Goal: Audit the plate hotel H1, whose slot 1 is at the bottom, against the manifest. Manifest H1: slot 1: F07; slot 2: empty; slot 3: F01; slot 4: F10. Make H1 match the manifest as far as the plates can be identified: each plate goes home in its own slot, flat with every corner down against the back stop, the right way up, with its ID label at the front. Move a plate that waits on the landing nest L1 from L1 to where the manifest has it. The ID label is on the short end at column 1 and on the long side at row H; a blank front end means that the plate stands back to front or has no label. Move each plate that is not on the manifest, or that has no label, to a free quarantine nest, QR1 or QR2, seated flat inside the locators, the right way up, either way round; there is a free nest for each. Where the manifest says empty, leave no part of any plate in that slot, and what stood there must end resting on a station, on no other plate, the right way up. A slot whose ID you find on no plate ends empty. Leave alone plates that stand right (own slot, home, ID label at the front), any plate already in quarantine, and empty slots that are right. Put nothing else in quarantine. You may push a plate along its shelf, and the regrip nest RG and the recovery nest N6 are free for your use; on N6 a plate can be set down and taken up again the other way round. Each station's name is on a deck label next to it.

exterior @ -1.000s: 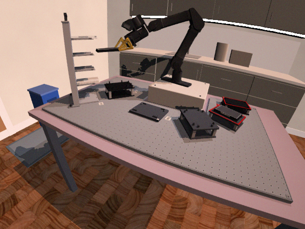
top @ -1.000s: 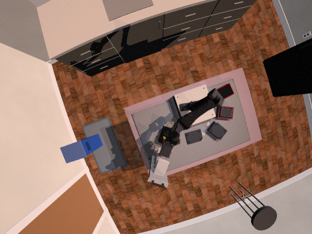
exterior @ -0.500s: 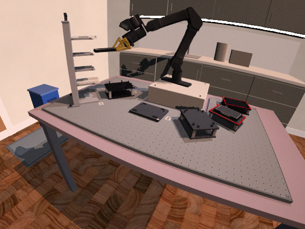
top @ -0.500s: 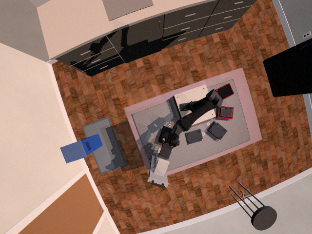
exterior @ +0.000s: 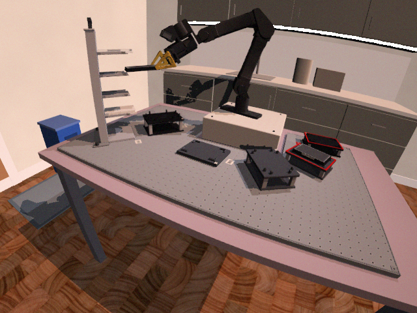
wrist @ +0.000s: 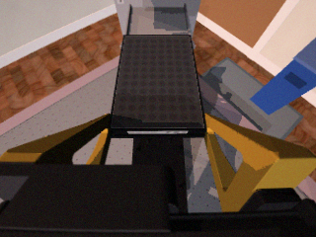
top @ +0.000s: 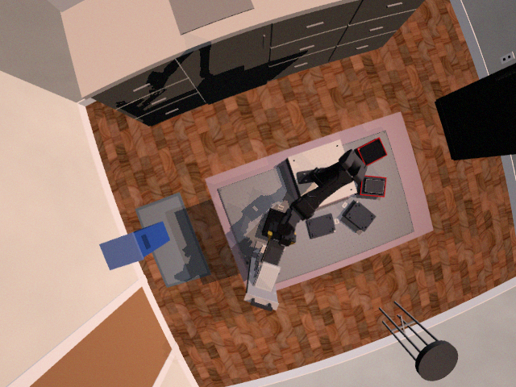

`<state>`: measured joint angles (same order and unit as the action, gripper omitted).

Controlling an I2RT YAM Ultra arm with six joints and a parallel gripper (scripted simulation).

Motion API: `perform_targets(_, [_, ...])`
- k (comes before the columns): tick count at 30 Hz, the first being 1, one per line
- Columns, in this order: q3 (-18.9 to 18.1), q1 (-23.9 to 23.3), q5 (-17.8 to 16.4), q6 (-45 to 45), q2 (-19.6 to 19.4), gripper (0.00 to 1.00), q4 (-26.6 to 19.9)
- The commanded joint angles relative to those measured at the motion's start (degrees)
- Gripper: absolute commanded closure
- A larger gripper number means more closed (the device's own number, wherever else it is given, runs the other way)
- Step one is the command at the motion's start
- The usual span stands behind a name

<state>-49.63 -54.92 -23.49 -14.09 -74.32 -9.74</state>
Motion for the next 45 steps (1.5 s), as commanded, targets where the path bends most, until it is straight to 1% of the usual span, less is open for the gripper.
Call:
perform_targets(1, [-1.0,0.28,0.16,0.45,-0.14,0.14,1.12])
perform_targets(12, [-1.01,0.37,0.24,0.5,-0.34,0.14,1.33])
perform_targets(45, [-2.68,2.14,1.72,1.55,-4.52,0.14,4.27])
